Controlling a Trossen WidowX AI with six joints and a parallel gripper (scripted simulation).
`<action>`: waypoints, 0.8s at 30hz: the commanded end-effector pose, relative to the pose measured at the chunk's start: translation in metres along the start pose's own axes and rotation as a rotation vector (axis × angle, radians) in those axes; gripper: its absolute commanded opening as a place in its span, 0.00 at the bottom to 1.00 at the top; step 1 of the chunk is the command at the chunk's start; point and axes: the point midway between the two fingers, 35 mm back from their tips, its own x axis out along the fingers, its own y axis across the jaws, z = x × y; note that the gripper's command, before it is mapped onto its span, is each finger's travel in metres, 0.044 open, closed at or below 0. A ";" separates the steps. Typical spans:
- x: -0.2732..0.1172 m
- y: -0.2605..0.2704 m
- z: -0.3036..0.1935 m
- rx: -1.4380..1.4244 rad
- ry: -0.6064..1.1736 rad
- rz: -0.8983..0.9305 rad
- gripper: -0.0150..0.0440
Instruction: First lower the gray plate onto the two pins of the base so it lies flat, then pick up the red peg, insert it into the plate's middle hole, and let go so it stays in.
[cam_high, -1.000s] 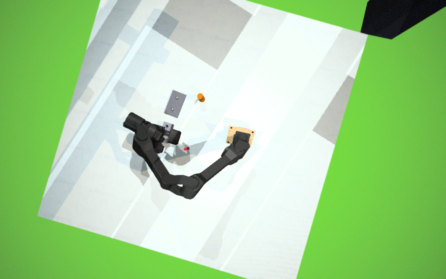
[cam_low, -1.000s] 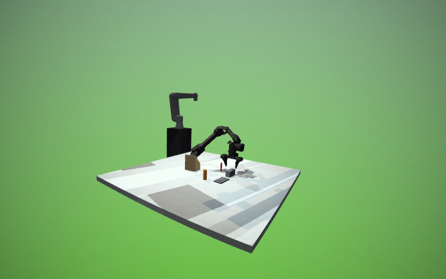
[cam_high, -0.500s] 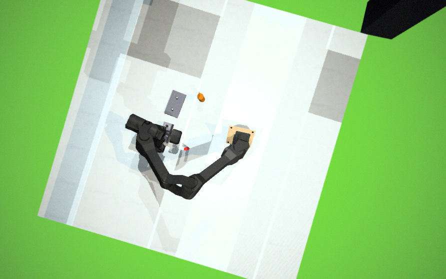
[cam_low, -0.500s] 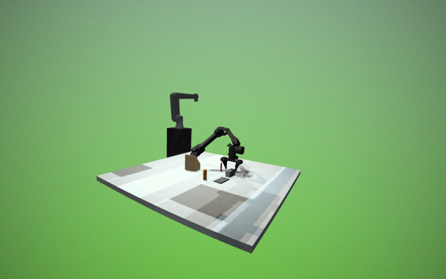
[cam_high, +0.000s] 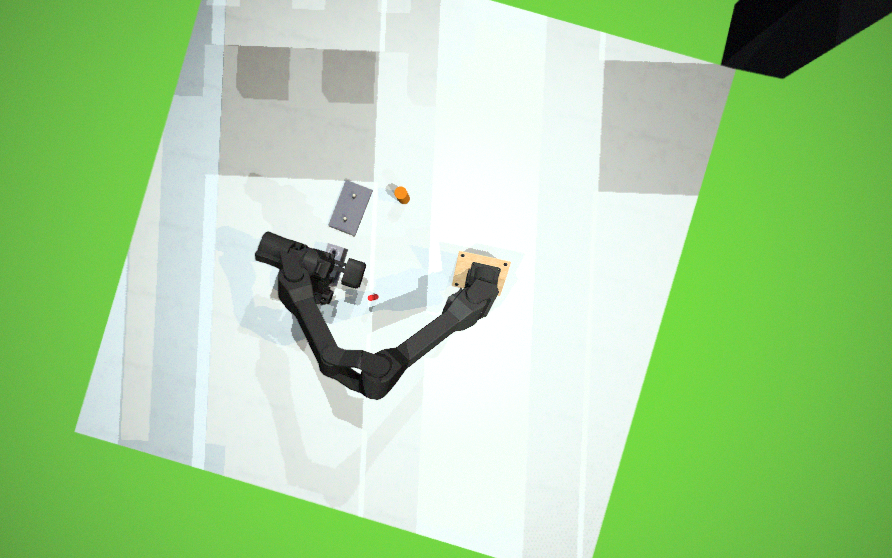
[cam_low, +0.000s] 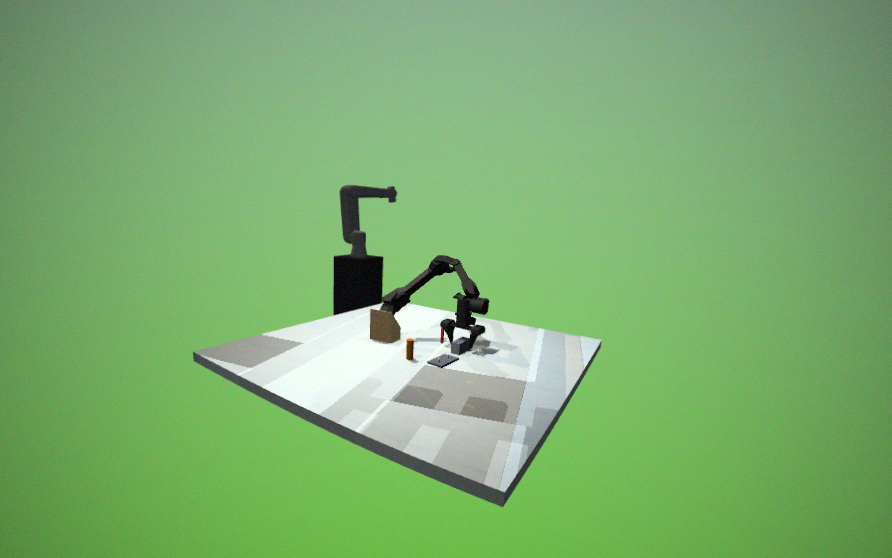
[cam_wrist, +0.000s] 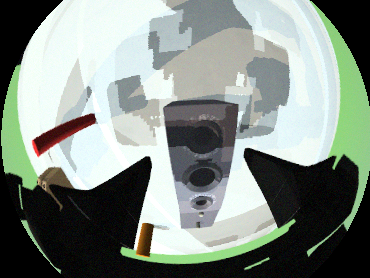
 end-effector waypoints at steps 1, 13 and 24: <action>0.007 0.001 0.000 0.006 -0.006 0.000 1.00; 0.017 0.002 0.000 0.006 -0.007 0.000 0.82; 0.017 0.002 0.000 0.006 -0.007 0.000 0.47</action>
